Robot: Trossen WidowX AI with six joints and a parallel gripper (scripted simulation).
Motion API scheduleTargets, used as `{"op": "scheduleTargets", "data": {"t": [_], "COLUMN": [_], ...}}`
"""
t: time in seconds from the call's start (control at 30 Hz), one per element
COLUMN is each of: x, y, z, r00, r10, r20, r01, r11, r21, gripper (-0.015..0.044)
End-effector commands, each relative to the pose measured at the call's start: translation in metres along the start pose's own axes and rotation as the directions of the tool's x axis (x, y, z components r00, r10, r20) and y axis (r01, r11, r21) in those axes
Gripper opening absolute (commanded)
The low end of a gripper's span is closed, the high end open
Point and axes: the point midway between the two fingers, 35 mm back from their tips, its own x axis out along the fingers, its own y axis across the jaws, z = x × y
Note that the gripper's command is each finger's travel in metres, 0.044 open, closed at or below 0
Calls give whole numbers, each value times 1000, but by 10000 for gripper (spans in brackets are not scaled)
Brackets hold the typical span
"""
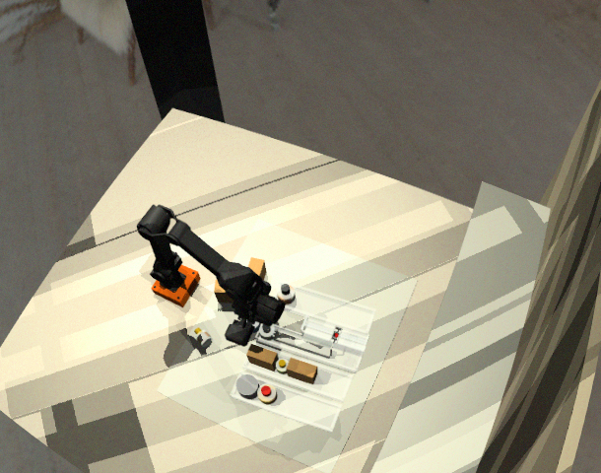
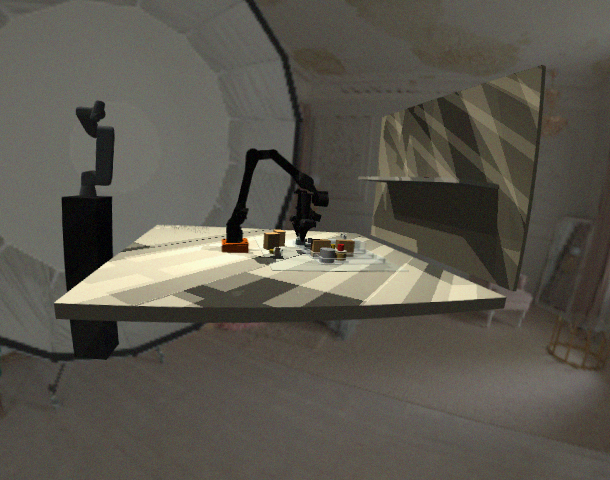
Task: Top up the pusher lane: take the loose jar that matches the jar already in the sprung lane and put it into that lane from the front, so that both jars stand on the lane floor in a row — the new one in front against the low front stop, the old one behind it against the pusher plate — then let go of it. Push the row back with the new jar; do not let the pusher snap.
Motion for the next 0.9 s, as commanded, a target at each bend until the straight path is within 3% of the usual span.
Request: {"op": "scheduleTargets", "data": {"t": [0.0,0.87], "x": [-1,-2], "y": [0,0], "z": [5,16], "r00": [1000,1000], "r10": [0,0], "r20": [12,13], "r01": [0,0], "r11": [1000,1000], "r21": [3,3], "gripper": [0,0]}}
